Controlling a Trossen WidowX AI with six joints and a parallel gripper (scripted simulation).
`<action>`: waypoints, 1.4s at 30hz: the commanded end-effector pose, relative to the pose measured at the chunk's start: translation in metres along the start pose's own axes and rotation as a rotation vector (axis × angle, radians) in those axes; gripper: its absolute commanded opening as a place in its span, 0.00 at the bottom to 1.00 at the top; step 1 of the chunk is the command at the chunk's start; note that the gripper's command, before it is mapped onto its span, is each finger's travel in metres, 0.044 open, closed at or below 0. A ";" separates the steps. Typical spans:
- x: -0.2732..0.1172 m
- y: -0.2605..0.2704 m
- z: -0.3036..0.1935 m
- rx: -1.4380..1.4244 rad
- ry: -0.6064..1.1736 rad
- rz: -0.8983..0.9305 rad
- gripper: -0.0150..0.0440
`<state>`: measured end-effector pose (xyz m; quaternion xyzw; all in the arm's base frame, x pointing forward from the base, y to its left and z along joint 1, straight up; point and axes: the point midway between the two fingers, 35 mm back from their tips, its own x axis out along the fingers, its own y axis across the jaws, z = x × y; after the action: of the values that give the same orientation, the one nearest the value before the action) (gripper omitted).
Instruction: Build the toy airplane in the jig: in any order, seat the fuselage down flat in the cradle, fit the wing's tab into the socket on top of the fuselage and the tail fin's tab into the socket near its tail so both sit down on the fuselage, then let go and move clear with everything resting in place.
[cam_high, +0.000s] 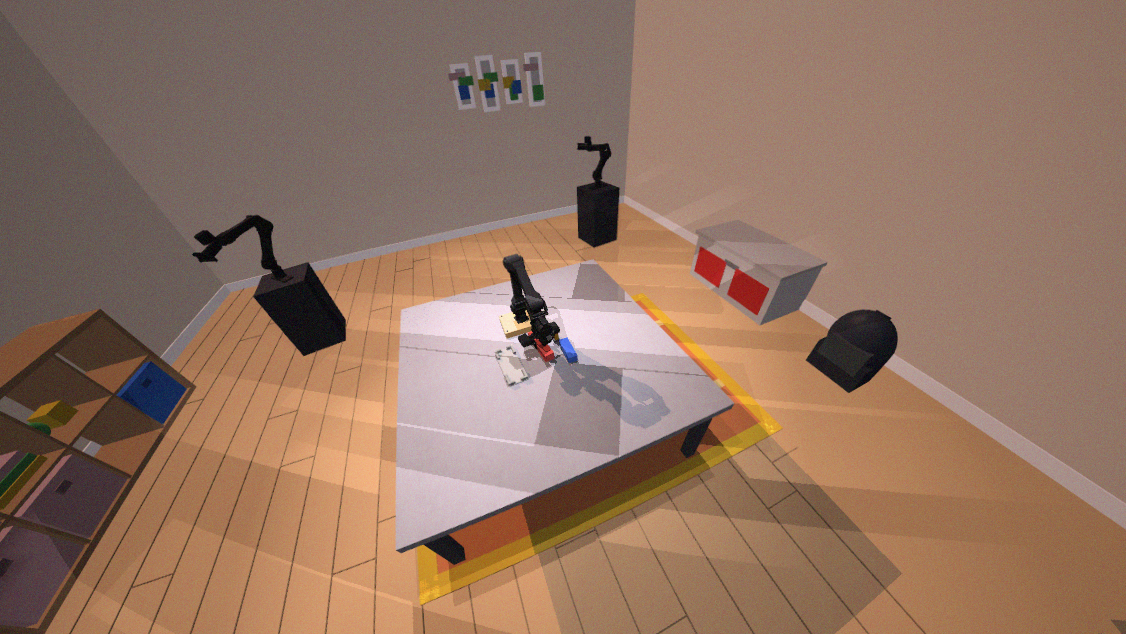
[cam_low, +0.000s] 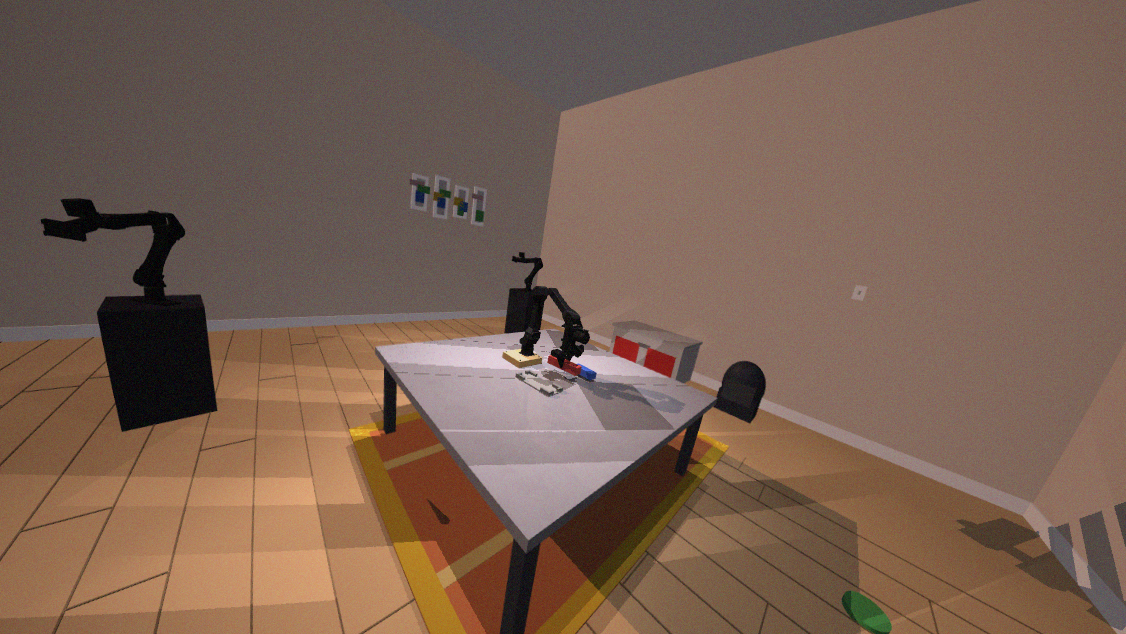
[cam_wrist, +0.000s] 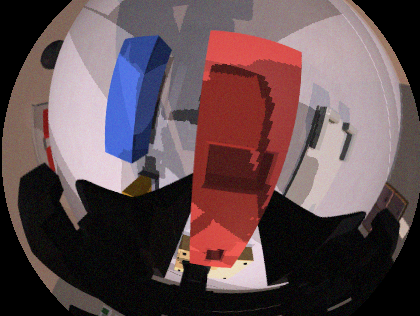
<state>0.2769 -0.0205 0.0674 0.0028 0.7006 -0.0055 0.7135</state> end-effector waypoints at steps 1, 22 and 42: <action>-0.015 0.000 0.001 0.003 -0.009 0.002 0.25; -0.074 0.001 -0.008 0.003 -0.008 0.002 0.25; -0.052 -0.052 -0.001 0.032 -0.009 -0.003 0.25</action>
<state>0.2734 -0.0641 0.1236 0.0117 0.6972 -0.0185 0.7165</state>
